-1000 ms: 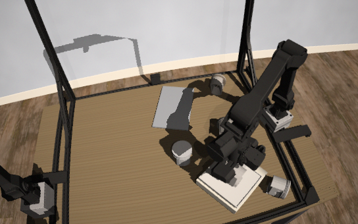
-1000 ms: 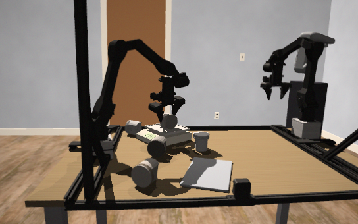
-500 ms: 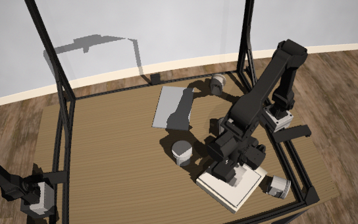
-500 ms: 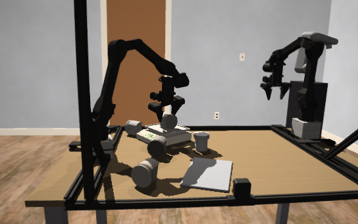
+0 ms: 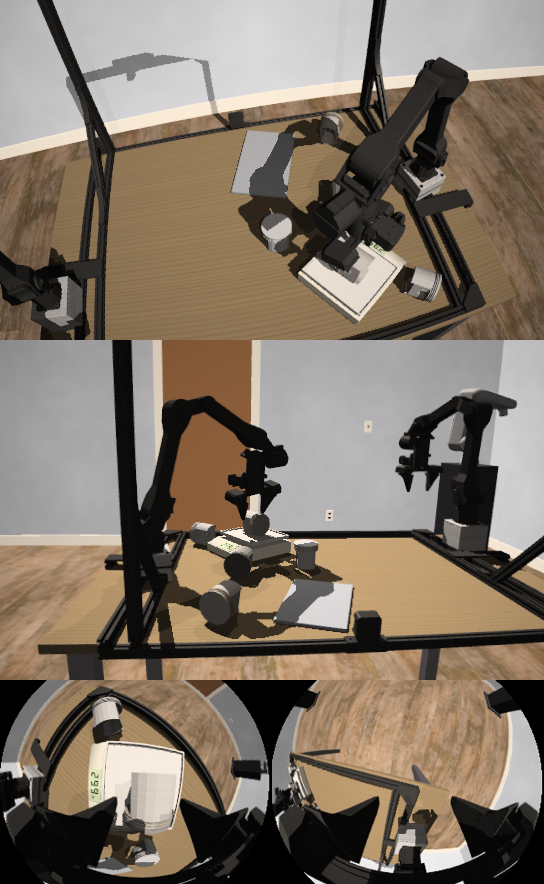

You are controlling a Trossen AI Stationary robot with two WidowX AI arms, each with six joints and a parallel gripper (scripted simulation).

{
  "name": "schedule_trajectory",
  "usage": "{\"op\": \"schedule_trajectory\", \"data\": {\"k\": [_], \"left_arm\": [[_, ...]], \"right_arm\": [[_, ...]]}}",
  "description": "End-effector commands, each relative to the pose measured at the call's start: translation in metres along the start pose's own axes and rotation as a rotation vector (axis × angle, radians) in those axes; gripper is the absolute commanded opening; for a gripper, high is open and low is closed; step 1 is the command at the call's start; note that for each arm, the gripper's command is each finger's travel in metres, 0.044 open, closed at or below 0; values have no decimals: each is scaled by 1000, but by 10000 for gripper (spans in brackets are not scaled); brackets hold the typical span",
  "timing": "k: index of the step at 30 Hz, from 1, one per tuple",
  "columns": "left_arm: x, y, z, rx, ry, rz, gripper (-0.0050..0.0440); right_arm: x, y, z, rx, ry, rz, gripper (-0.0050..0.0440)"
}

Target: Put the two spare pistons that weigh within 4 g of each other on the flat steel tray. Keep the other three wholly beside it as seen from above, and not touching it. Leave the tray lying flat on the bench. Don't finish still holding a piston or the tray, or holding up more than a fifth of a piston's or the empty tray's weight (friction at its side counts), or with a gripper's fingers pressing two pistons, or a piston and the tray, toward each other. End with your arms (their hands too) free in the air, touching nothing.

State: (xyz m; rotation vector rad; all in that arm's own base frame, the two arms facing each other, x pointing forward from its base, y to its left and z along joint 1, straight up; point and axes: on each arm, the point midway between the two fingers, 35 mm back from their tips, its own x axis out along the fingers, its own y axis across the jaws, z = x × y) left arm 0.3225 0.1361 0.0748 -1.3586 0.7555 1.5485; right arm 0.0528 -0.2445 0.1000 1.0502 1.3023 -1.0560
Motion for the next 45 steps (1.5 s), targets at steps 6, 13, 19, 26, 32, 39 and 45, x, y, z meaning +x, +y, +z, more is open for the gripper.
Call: {"op": "schedule_trajectory", "data": {"k": [6, 13, 19, 26, 32, 39, 45], "left_arm": [[-16, -3, 1, -4, -2, -17, 378], [-28, -3, 1, -4, -2, -17, 378], [-36, -3, 0, -4, -2, -17, 378], [-46, -3, 1, -5, -4, -20, 378], [-59, -5, 4, -6, -7, -24, 378], [-59, -5, 4, 99, 9, -29, 378], [-59, -5, 4, 257, 34, -35, 378]], "right_arm": [[0, 0, 0, -4, 1, 3, 440], [0, 0, 0, -4, 1, 3, 440], [0, 0, 0, -4, 1, 3, 440], [0, 0, 0, -4, 1, 3, 440], [0, 0, 0, -4, 1, 3, 440], [0, 0, 0, -4, 1, 3, 440], [0, 0, 0, -4, 1, 3, 440]]}}
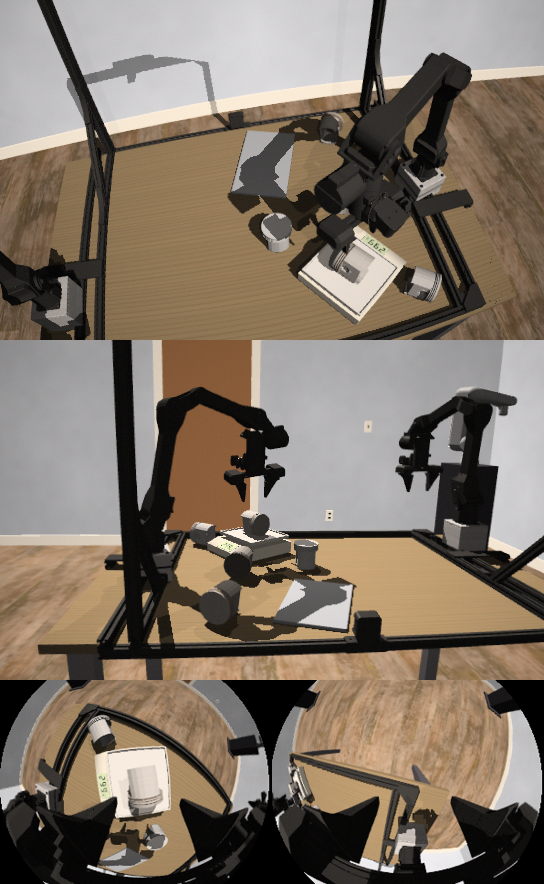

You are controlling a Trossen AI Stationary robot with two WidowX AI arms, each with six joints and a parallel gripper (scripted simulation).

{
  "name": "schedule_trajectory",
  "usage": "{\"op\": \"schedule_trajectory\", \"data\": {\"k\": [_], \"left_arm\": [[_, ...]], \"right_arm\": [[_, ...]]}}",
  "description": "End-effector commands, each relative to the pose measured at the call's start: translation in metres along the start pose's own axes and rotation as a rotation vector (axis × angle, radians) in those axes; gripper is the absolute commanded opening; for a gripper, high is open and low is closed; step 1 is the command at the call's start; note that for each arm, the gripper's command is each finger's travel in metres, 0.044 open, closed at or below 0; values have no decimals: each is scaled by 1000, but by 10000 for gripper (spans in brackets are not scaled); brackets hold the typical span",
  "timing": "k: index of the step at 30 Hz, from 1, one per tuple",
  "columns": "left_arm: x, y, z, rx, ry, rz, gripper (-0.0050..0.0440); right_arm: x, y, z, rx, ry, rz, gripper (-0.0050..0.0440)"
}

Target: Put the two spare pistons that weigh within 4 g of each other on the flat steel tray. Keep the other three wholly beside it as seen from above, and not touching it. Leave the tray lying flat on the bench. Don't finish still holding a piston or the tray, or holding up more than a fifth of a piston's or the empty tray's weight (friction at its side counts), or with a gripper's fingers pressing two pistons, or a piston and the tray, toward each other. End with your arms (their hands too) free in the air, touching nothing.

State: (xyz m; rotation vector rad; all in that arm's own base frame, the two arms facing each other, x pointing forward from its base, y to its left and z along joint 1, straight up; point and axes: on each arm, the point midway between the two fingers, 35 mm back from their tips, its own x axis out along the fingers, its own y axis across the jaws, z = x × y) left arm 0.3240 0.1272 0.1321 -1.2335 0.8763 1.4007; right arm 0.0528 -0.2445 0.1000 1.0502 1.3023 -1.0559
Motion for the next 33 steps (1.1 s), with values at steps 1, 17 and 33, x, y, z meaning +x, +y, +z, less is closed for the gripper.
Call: {"op": "schedule_trajectory", "data": {"k": [1, 17, 33], "left_arm": [[-1, -1, 1, 84, 18, -11, 378], [-1, -1, 1, 452, 80, -28, 378], [-1, -1, 1, 819, 141, -44, 378]], "right_arm": [[0, 0, 0, -4, 1, 3, 440], [0, 0, 0, -4, 1, 3, 440], [0, 0, 0, -4, 1, 3, 440]]}}
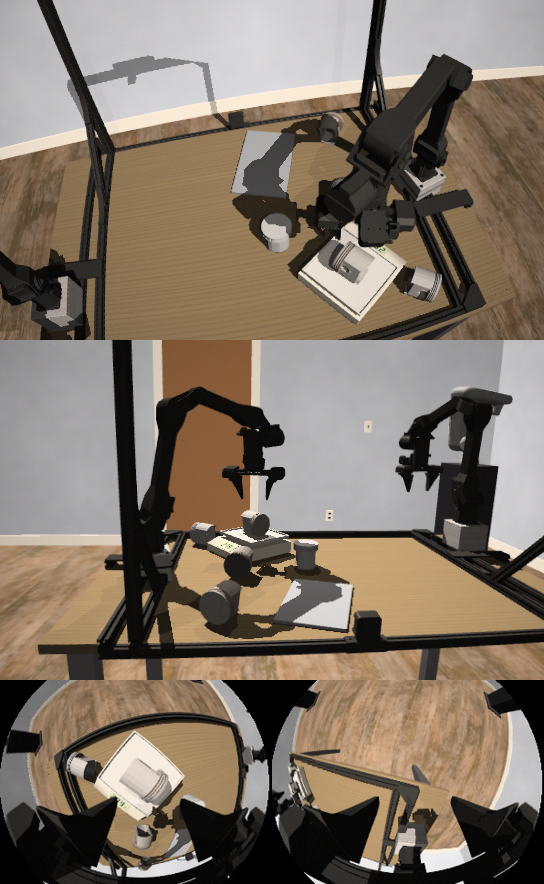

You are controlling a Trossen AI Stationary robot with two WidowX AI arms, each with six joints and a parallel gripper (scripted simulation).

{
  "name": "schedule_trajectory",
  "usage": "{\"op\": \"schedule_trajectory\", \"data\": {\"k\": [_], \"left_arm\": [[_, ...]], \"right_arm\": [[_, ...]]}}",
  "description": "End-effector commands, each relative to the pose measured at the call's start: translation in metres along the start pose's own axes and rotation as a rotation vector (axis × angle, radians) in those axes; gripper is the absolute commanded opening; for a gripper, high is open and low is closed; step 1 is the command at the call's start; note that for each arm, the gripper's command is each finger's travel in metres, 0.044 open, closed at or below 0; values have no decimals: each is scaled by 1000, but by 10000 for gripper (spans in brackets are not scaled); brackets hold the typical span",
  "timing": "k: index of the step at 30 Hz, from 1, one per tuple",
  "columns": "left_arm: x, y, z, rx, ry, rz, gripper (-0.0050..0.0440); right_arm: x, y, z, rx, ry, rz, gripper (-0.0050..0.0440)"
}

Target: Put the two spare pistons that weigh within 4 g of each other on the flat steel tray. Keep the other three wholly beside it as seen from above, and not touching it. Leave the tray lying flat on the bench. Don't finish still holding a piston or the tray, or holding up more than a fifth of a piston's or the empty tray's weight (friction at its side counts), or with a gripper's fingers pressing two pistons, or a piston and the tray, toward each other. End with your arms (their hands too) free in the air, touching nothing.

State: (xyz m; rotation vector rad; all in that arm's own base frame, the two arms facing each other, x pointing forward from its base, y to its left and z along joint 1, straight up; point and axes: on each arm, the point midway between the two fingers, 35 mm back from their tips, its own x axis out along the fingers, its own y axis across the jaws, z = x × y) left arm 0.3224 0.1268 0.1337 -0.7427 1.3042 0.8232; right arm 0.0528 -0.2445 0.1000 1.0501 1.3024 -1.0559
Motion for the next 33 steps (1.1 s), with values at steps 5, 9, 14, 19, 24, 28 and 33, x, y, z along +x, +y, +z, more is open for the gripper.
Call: {"op": "schedule_trajectory", "data": {"k": [5, 9, 14, 19, 24, 28, 33], "left_arm": [[0, -1, 2, 190, 36, -12, 378], [0, -1, 2, 269, 49, -16, 378], [0, -1, 2, 374, 67, -21, 378], [0, -1, 2, 506, 89, -27, 378], [0, -1, 2, 637, 111, -33, 378], [1, 3, -2, 624, 115, -32, 378], [-2, 21, -18, 613, 115, -31, 378]], "right_arm": [[0, 0, 0, -4, 1, 3, 440], [0, 0, 0, -4, 1, 3, 440], [0, 0, 0, -4, 1, 3, 440], [0, 0, 0, -4, 1, 3, 440], [0, 0, 0, -4, 1, 3, 440], [0, 0, 0, -4, 1, 3, 440], [0, 0, 0, -4, 1, 3, 440]]}}
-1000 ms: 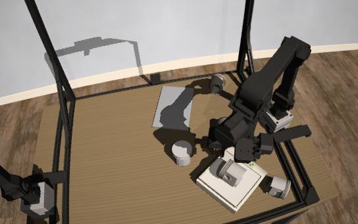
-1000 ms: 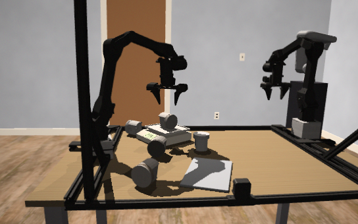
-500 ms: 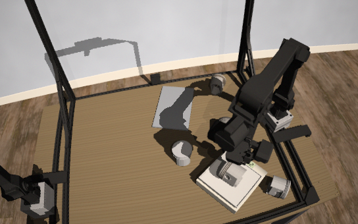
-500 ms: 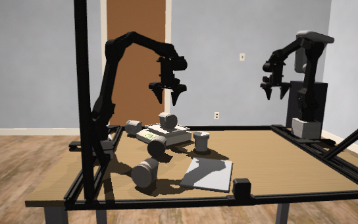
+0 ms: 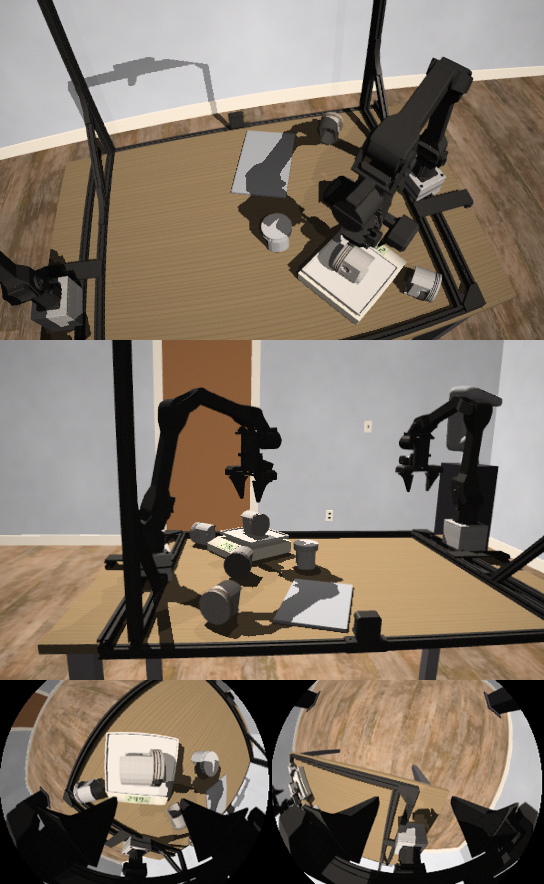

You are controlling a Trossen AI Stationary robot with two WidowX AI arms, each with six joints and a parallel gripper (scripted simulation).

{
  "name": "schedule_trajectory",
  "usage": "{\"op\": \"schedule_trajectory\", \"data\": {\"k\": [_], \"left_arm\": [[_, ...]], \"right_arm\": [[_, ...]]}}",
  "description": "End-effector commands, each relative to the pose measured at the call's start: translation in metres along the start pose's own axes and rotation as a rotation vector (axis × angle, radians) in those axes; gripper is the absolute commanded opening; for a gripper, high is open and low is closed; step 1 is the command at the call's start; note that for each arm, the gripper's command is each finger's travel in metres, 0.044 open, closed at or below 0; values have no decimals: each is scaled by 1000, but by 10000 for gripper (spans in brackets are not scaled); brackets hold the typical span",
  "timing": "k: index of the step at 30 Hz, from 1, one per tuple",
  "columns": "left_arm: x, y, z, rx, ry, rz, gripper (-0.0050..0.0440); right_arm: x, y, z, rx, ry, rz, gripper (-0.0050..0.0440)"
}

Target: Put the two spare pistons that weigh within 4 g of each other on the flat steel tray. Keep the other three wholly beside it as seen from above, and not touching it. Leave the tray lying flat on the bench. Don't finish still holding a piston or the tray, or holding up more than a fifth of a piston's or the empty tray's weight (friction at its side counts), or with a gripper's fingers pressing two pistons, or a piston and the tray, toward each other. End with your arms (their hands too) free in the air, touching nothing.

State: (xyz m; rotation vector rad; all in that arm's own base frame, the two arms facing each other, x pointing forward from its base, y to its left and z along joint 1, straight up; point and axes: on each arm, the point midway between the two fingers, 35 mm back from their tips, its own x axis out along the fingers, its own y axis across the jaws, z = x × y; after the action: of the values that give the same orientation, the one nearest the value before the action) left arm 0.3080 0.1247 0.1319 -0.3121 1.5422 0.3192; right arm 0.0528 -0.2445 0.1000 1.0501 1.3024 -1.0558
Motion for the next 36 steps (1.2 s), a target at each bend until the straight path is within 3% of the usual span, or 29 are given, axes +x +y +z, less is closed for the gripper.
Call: {"op": "schedule_trajectory", "data": {"k": [1, 6, 11, 24, 36], "left_arm": [[-1, 4, -18, -6, -3, -5, 378], [0, 9, -41, -7, -2, -5, 378], [3, 9, -45, -4, -27, -5, 378], [41, 6, -98, 41, -370, -12, 378], [49, 6, -104, 40, -366, -14, 378]], "right_arm": [[0, 0, 0, -4, 1, 3, 440], [0, 0, 0, -4, 1, 3, 440], [0, 0, 0, -4, 1, 3, 440], [0, 0, 0, -4, 1, 3, 440], [0, 0, 0, -4, 1, 3, 440]]}}
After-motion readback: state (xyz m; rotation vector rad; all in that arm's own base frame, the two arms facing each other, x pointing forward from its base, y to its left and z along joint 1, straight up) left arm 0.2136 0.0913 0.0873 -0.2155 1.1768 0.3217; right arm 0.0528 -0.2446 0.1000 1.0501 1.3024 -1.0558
